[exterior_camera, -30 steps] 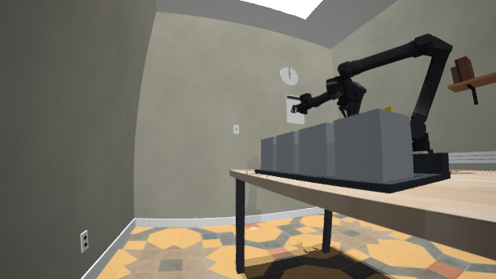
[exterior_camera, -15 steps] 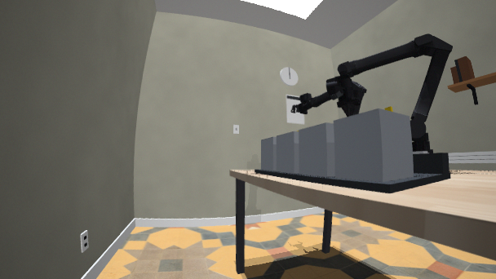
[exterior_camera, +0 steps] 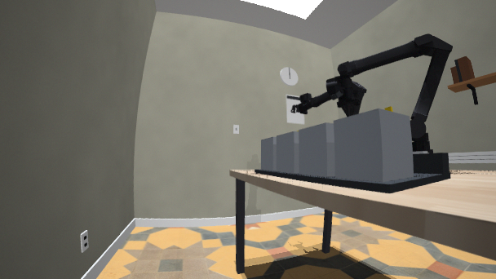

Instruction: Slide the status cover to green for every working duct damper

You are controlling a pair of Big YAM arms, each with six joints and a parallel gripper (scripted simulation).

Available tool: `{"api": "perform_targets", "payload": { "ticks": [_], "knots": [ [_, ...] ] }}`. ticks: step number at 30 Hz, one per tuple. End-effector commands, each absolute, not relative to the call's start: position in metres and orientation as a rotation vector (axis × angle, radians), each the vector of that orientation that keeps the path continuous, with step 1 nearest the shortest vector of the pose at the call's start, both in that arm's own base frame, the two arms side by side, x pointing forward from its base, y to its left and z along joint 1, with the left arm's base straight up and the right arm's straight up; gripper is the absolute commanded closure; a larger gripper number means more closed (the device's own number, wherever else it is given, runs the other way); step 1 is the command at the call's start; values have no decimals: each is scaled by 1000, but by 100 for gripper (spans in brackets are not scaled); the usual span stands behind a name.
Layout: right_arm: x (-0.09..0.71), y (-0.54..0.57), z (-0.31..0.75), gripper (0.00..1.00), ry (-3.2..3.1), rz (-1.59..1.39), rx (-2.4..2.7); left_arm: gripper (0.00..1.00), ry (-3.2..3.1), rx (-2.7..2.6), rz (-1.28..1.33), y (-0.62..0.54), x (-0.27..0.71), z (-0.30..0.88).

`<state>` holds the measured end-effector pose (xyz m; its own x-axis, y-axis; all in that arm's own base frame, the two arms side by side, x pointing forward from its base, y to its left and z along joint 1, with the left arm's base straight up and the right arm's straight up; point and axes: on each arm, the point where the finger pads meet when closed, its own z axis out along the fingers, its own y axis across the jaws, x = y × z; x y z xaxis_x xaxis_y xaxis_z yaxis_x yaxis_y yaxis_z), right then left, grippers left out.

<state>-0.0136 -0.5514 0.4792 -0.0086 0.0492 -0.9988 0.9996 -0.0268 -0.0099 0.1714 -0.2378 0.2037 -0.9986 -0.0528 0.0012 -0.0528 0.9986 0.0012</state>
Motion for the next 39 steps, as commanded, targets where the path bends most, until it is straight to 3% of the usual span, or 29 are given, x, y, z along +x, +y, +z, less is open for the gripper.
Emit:
{"api": "perform_targets", "payload": {
  "ticks": [1, 19, 39],
  "knots": [
    [-19, -545, 501, 0, 1193, -1234, 1234, 100, -3145, 81, 12, -245, 172, 208],
    [-19, -545, 501, 0, 1193, -1234, 1234, 100, -3146, 17, 12, -245, 172, 208],
    [-19, -545, 501, 0, 1193, -1234, 1234, 100, -3030, -852, 10, -245, 172, 208]
  ]
}}
